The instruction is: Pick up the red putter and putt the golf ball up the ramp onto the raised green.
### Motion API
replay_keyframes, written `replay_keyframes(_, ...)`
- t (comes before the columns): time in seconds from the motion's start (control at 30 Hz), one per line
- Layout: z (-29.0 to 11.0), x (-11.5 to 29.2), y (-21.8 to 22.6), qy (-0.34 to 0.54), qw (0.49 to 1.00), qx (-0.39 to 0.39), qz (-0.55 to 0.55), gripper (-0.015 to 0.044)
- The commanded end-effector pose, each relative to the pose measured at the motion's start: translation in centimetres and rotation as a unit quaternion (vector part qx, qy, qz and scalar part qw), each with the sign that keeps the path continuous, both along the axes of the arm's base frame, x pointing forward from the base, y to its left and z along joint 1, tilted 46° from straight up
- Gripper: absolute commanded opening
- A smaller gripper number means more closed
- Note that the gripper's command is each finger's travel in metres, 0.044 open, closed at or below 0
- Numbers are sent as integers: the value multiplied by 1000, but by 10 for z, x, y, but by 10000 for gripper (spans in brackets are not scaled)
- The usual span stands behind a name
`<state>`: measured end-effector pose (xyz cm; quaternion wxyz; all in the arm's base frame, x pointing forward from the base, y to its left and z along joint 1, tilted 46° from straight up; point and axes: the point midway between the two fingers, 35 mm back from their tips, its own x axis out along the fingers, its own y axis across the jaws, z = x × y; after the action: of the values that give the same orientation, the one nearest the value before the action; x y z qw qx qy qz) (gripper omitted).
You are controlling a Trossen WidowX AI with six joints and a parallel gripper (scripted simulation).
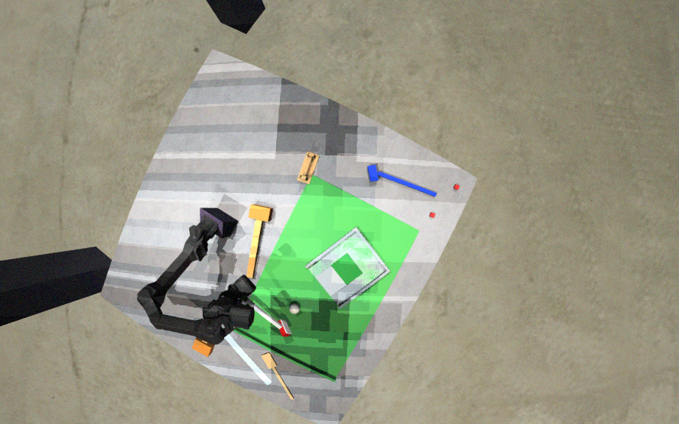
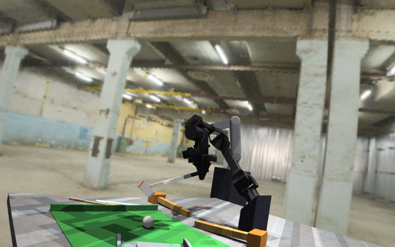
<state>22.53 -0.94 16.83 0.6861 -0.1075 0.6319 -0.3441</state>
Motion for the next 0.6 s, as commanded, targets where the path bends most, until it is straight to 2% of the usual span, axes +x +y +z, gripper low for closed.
replay_keyframes(0.0, 1, -1, -4, -4, 1000, -6, -11, 0)
replay_keyframes(0.33, -24, 5, -28, 44, 996, -27, -67, 0)
replay_keyframes(0.57, -28, 5, -32, 47, 996, -29, -72, 0)
